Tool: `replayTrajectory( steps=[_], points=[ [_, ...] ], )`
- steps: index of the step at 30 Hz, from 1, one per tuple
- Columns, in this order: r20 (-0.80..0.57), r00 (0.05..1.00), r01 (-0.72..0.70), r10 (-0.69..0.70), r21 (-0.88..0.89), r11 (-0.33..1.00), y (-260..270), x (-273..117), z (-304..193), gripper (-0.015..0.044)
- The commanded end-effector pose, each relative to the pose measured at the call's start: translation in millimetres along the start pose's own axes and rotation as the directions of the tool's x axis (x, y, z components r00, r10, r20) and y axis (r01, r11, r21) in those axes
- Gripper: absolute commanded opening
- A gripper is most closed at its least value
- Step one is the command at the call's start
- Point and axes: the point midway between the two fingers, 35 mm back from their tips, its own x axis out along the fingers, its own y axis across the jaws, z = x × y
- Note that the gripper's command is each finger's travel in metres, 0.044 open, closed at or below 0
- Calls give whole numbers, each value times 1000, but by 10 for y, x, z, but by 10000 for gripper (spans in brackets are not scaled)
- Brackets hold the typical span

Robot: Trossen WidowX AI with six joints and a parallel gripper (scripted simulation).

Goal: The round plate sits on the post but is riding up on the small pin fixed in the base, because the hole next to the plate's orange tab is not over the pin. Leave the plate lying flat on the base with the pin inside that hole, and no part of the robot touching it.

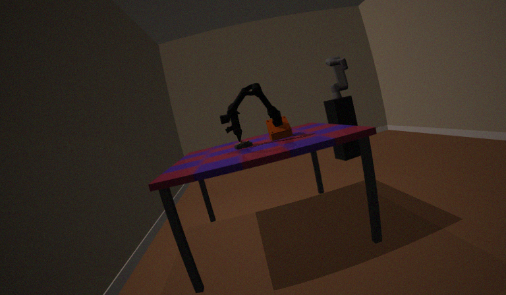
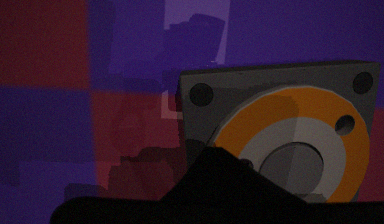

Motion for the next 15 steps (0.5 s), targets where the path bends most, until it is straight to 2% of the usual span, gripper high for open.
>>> replayTrajectory(
  steps=[1,15],
  points=[
    [-14,1000,-4,4,14,1000,-2,23,-68,0],
    [-14,1000,-4,4,14,1000,12,26,-122,0]
  ],
)
